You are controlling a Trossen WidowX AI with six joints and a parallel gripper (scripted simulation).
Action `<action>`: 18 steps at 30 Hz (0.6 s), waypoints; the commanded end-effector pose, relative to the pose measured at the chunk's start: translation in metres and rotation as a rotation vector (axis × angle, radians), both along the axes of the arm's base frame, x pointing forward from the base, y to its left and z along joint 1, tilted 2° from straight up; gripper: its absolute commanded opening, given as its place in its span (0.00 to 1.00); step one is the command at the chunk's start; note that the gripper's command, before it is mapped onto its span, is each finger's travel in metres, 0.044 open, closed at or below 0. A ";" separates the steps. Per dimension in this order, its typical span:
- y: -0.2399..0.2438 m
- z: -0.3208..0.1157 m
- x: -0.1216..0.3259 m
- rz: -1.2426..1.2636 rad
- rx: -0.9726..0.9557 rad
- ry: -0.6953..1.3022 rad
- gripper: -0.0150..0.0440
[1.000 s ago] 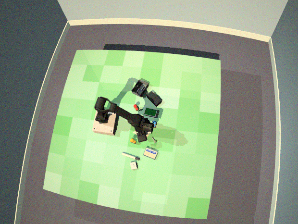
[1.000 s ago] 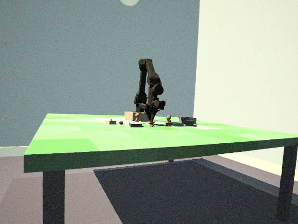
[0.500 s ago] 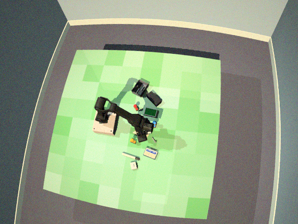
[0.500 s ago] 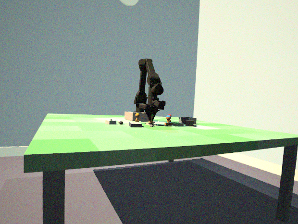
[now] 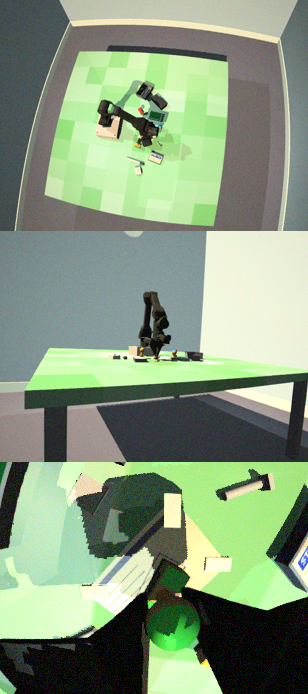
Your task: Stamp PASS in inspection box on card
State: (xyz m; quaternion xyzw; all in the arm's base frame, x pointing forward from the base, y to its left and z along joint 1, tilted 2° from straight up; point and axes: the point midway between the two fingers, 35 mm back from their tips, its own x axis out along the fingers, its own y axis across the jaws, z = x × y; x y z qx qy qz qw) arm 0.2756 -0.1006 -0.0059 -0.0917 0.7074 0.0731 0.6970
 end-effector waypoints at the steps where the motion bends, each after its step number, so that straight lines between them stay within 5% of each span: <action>1: 0.000 -0.001 0.000 0.003 0.005 0.003 0.25; 18: 0.001 0.007 0.001 0.003 0.005 0.003 0.25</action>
